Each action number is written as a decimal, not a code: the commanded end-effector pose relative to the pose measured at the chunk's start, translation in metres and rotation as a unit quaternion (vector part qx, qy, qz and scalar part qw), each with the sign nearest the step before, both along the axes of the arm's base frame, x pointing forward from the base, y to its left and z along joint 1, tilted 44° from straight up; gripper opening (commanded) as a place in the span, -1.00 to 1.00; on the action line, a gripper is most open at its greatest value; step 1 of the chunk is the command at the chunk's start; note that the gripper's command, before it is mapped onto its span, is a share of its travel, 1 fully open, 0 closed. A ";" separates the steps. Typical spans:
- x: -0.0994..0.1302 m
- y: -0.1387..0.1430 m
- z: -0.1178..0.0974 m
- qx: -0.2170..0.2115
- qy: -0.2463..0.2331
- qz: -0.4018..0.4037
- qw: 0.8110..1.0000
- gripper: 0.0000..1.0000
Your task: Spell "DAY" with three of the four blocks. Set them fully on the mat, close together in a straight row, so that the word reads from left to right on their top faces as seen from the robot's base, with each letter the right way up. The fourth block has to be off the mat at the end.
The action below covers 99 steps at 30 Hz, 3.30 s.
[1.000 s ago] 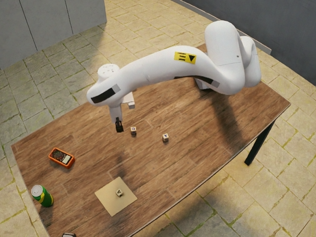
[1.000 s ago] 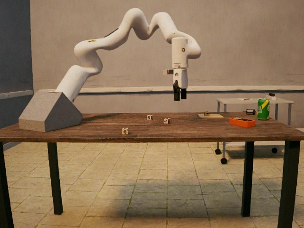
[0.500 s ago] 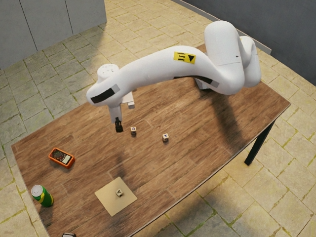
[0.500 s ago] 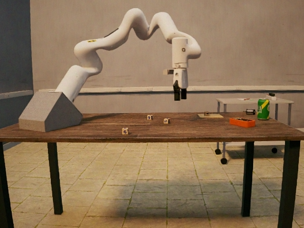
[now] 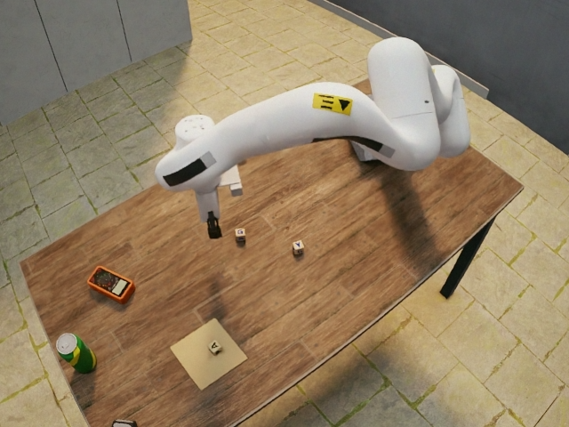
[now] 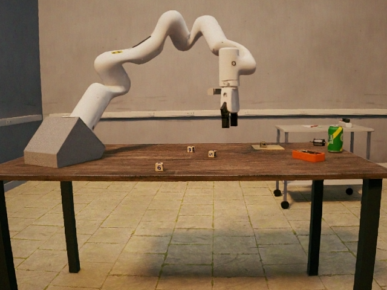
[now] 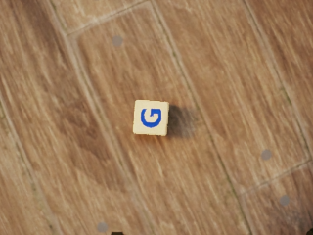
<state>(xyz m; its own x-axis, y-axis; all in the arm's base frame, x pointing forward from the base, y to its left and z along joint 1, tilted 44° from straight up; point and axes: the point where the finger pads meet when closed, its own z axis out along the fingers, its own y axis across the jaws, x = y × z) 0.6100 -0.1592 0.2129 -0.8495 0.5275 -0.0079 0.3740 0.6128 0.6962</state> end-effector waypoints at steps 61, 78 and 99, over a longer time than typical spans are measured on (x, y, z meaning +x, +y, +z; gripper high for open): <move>-0.166 -0.168 -0.223 0.000 -0.001 0.000 1.000 1.00; -0.166 -0.168 -0.223 0.000 -0.001 0.000 1.000 1.00; -0.151 -0.156 -0.199 -0.001 0.003 -0.003 1.000 1.00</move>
